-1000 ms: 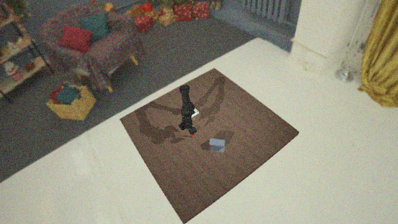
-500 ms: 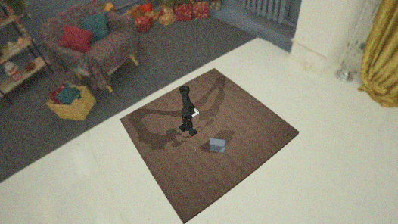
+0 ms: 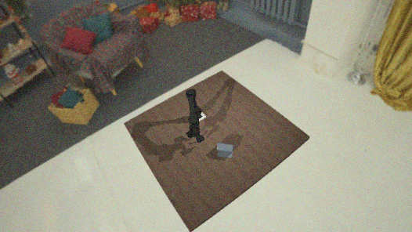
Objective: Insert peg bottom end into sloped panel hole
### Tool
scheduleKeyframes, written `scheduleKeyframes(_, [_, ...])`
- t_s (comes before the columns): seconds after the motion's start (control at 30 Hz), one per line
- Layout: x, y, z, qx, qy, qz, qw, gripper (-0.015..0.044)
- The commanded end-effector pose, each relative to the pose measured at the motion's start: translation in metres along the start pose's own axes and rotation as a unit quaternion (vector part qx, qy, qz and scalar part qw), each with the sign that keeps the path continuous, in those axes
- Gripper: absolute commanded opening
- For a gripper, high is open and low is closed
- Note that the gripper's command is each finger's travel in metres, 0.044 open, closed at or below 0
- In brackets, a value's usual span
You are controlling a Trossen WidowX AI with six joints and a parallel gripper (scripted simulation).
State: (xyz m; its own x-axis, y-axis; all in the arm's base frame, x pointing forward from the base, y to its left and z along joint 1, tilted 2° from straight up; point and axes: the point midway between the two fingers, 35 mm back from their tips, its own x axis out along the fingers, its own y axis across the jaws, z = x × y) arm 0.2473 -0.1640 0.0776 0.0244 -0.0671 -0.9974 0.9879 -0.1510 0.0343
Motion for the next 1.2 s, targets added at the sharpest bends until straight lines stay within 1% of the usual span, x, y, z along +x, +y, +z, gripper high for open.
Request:
scheduleKeyframes(0.0, [0.0108, -0.0028, -0.0022, -0.002, 0.006, -0.007, 1.000, 0.0440])
scheduleKeyframes(0.3, [0.0118, -0.0028, -0.0023, -0.002, 0.006, -0.007, 1.000, 0.0440])
scheduleKeyframes(0.8, [0.0086, -0.0015, -0.0008, 0.000, 0.001, -0.003, 1.000, 0.0046])
scheduleKeyframes(1.03, [0.0086, -0.0015, -0.0008, 0.000, 0.001, -0.003, 1.000, 0.0000])
scheduleKeyframes(1.17, [0.0086, -0.0015, -0.0008, 0.000, 0.001, -0.003, 1.000, 0.0000])
